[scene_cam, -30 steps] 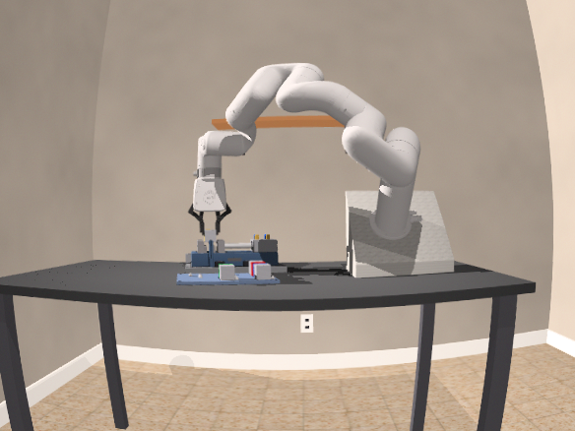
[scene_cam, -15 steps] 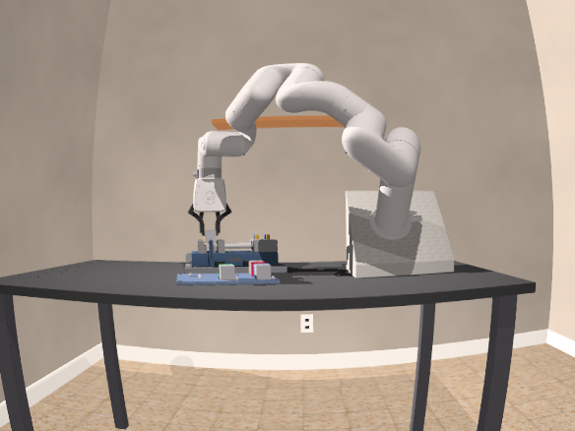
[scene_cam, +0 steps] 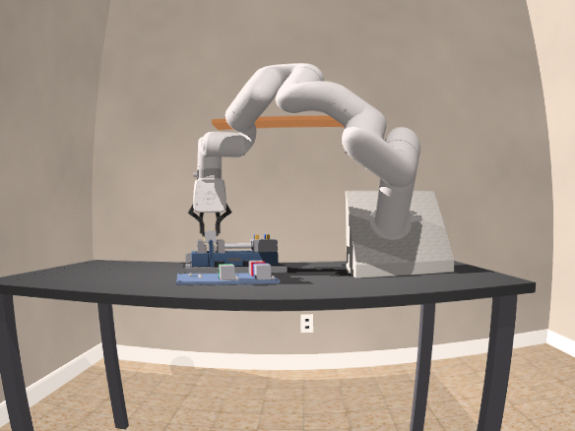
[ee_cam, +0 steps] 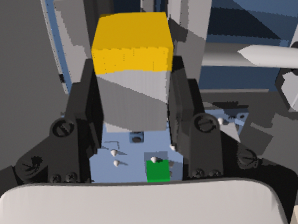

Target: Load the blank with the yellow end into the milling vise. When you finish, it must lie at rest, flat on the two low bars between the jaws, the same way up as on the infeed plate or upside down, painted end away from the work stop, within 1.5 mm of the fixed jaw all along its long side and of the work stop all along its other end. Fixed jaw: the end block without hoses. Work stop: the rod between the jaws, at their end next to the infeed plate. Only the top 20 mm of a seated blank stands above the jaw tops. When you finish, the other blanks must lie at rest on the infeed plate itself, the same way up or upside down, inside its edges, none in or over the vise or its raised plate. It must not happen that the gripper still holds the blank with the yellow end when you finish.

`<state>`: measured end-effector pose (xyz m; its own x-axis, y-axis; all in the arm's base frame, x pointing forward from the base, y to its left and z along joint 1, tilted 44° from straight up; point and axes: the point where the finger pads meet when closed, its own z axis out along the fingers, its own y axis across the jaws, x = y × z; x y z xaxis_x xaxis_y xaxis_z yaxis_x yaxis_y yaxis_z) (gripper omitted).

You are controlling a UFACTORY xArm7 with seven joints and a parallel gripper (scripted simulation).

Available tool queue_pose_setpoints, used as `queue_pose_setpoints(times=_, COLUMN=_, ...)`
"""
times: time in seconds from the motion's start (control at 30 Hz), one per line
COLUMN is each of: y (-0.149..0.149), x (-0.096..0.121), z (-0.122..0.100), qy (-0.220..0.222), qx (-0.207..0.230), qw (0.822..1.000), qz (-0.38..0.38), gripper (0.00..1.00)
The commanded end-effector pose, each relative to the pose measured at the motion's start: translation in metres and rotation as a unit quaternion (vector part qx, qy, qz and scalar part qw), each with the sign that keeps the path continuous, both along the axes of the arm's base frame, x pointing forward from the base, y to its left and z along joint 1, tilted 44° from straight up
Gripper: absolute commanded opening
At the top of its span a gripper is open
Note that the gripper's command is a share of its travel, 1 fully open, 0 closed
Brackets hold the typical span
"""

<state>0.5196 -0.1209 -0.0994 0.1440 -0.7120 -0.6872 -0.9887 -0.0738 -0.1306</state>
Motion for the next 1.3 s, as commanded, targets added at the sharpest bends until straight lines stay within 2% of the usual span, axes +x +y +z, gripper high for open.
queue_pose_setpoints(times=0.0, y=-0.0028, x=0.0009, z=0.0010, qy=-0.001, qx=-0.002, qw=1.000, qz=-0.002, gripper=0.00)
queue_pose_setpoints(times=1.27, y=0.0000, x=0.0011, z=-0.0018, qy=-0.001, qx=-0.002, qw=1.000, qz=-0.002, gripper=0.00)
